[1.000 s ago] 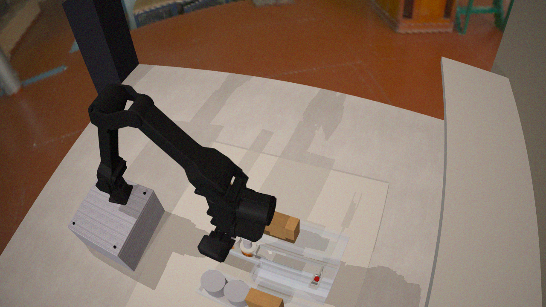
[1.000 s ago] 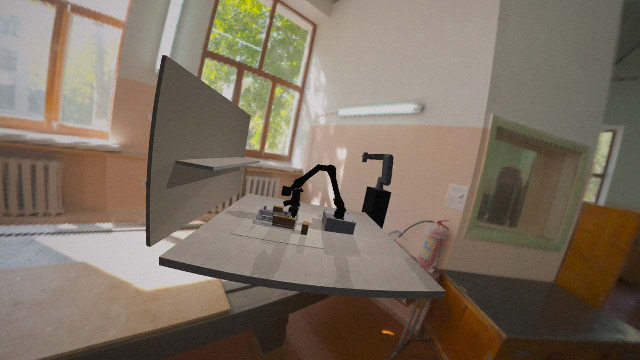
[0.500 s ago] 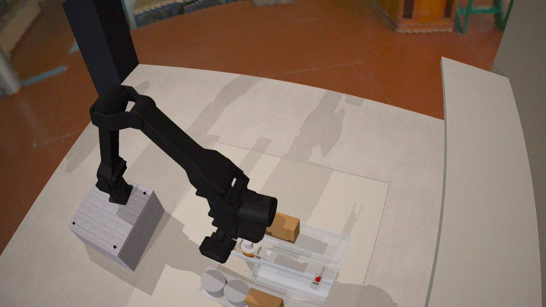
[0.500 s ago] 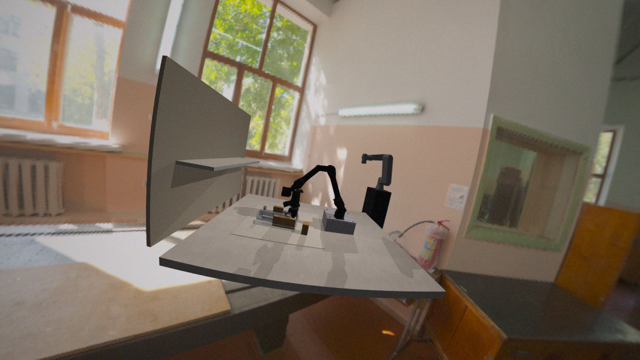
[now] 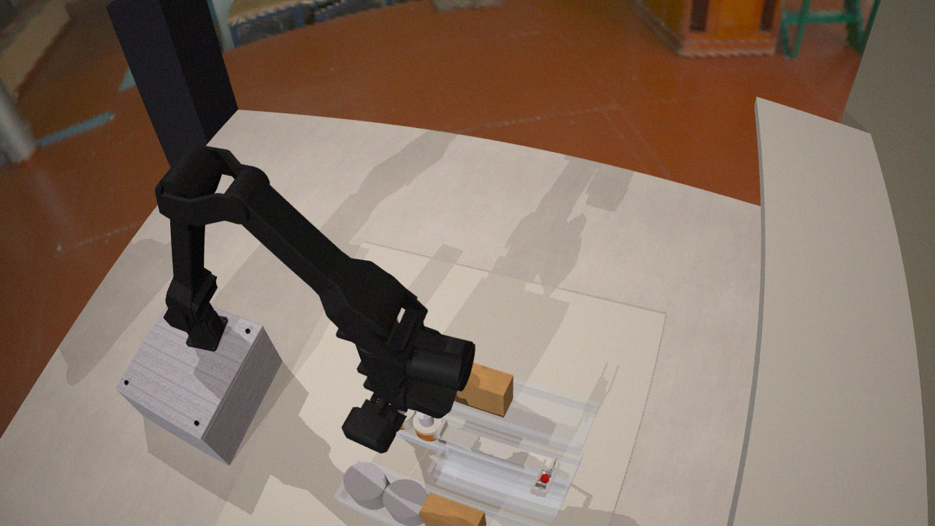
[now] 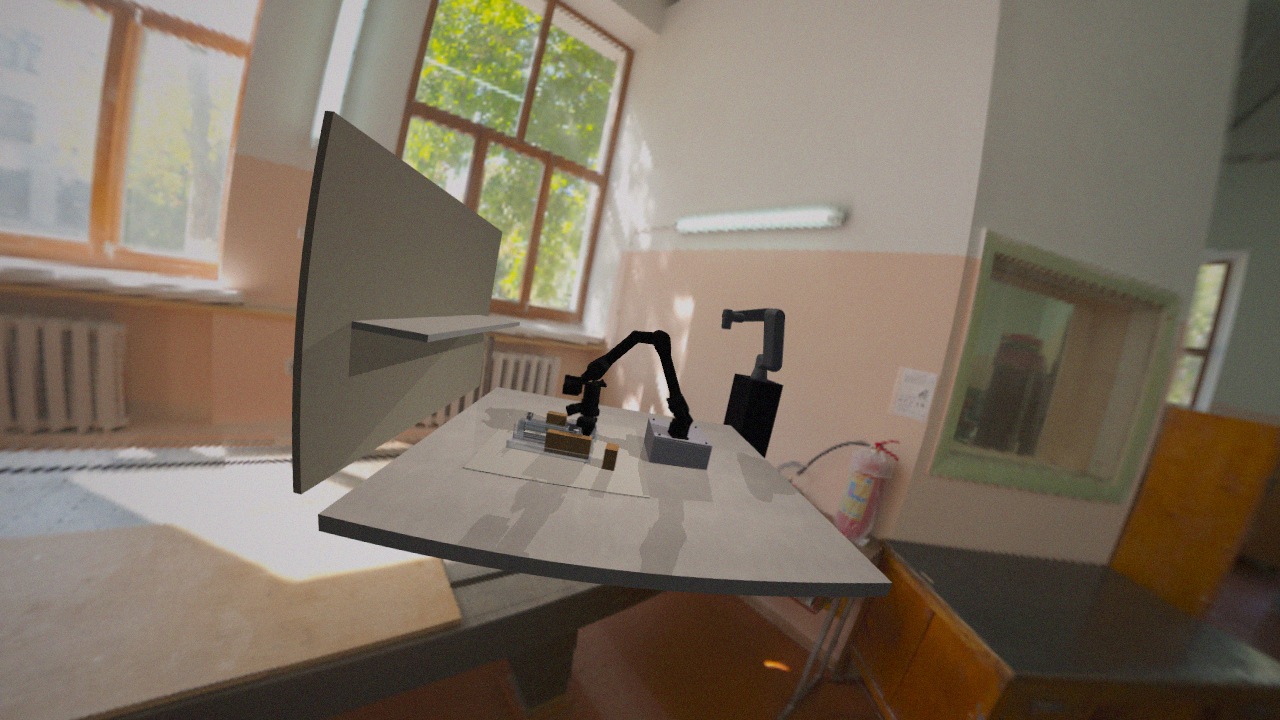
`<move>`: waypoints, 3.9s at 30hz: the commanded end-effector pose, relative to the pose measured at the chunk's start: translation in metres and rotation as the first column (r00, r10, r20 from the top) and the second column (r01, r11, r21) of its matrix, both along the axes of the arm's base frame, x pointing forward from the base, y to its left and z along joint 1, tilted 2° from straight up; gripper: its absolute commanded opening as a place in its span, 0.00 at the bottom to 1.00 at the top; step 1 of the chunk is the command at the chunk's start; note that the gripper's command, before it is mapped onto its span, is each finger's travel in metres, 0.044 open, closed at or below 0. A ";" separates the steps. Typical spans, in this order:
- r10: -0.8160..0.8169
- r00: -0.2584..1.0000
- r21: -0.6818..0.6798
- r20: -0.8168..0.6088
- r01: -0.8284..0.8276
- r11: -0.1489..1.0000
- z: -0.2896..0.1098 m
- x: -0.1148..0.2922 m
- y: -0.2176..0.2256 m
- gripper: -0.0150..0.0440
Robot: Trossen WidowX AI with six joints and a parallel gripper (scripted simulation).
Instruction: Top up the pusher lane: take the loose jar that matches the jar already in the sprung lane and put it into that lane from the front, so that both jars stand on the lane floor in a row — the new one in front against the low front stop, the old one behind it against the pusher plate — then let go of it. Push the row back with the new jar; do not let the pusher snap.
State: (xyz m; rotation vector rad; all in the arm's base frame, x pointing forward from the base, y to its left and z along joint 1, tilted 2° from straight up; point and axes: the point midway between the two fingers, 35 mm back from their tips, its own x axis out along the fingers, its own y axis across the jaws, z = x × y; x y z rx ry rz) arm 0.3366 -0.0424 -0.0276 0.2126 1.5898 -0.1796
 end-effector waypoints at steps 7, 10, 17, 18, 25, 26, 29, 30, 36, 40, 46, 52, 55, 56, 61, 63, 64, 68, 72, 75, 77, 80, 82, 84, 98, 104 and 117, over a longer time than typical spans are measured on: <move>0.002 1.000 -0.004 0.026 -0.002 1.000 -0.004 0.005 -0.001 0.25; 0.002 1.000 -0.004 0.026 -0.002 1.000 -0.005 0.005 -0.001 0.25; 0.002 1.000 -0.004 0.026 -0.002 1.000 -0.007 0.004 0.000 0.25; 0.002 1.000 -0.004 0.026 -0.002 1.000 -0.008 0.004 0.000 0.25; 0.002 1.000 -0.004 0.026 -0.002 1.000 -0.009 0.004 0.000 0.25; 0.002 1.000 -0.004 0.026 -0.002 1.000 -0.009 0.003 0.000 0.25; 0.002 1.000 -0.004 0.026 -0.002 1.000 -0.009 0.003 0.000 0.25; 0.002 1.000 -0.004 0.026 -0.002 1.000 -0.009 0.003 0.000 0.25; 0.002 1.000 -0.004 0.026 -0.002 1.000 -0.009 0.002 0.000 0.25; 0.002 1.000 -0.004 0.026 -0.002 1.000 -0.009 0.001 0.001 0.25; 0.002 1.000 -0.004 0.026 -0.002 1.000 -0.009 0.000 0.001 0.25; 0.002 1.000 -0.004 0.025 -0.002 1.000 -0.010 -0.001 0.001 0.25; 0.002 1.000 -0.004 0.025 -0.002 1.000 -0.010 -0.001 0.001 0.25; 0.002 1.000 -0.004 0.025 -0.002 1.000 -0.010 -0.002 0.001 0.25; 0.002 1.000 -0.004 0.025 -0.002 1.000 -0.010 -0.002 0.001 0.25; 0.002 1.000 -0.004 0.025 -0.002 1.000 -0.010 -0.003 0.001 0.25; 0.002 1.000 -0.004 0.025 -0.002 1.000 -0.010 -0.003 0.002 0.25; 0.002 1.000 -0.004 0.025 -0.002 1.000 -0.010 -0.004 0.002 0.25; 0.002 1.000 -0.004 0.025 -0.002 1.000 -0.010 -0.004 0.002 0.25; 0.002 1.000 -0.004 0.025 -0.002 1.000 -0.010 -0.005 0.002 0.25; 0.002 1.000 -0.004 0.025 -0.002 1.000 -0.010 -0.005 0.002 0.25; 0.002 1.000 -0.004 0.025 -0.002 1.000 -0.010 -0.005 0.002 0.25; 0.002 1.000 -0.004 0.025 -0.002 1.000 -0.010 -0.006 0.002 0.25; 0.002 1.000 -0.004 0.025 -0.002 1.000 -0.010 -0.006 0.002 0.25; 0.002 1.000 -0.003 0.025 -0.002 1.000 -0.010 -0.009 0.003 0.25; 0.002 1.000 -0.003 0.025 -0.002 1.000 -0.010 -0.011 0.003 0.25; 0.002 1.000 -0.004 0.025 -0.002 1.000 -0.009 -0.010 0.003 0.34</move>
